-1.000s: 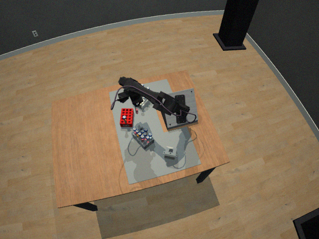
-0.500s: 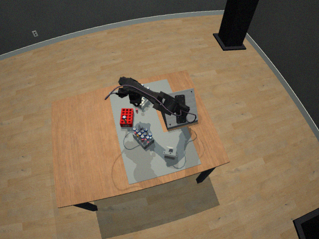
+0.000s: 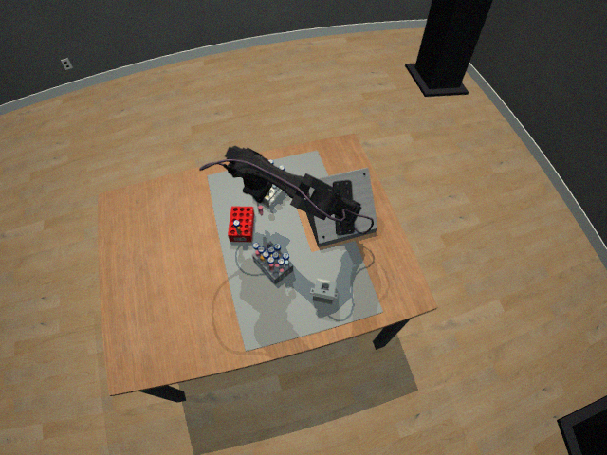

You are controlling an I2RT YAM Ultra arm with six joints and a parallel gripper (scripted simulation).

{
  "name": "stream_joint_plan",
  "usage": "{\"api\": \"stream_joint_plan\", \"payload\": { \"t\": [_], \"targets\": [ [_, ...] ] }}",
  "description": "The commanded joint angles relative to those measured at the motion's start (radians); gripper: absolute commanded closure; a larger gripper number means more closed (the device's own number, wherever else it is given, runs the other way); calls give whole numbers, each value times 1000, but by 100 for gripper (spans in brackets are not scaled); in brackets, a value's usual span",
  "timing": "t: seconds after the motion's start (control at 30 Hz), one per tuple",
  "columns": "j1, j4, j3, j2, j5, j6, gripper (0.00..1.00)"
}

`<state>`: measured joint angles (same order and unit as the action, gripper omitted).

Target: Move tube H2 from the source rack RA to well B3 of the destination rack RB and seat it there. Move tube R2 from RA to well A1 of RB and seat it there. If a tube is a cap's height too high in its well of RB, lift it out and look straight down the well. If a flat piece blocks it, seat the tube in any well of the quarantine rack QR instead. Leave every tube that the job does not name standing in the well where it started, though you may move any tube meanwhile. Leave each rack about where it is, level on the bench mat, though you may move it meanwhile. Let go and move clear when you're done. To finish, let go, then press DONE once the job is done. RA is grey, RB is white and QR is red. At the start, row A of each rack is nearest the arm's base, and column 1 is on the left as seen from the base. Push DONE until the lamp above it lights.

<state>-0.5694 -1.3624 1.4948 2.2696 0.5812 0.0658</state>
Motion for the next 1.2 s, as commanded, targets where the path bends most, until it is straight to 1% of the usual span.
{"api": "stream_joint_plan", "payload": {
  "t": [0.0,0.03,0.1,0.17,0.23,0.3,0.4,0.6,0.67,0.8,0.93,1.07,1.17],
  "targets": [
    [-23,-12,15,-10,5,-174,100],
    [-23,-12,15,-10,5,-207,100],
    [-23,-12,15,-10,5,-207,100],
    [-22,-8,13,-12,4,-280,100],
    [-21,-6,11,-15,2,-295,100],
    [13,-17,43,16,17,-314,100],
    [33,-27,74,25,28,-336,100],
    [24,-38,126,58,33,-350,100],
    [24,-38,126,58,33,-350,100],
    [51,-46,160,80,36,-357,100],
    [44,-55,196,103,39,-364,100],
    [63,-65,233,126,43,-371,100],
    [58,-73,262,144,45,-376,100]
  ]
}}
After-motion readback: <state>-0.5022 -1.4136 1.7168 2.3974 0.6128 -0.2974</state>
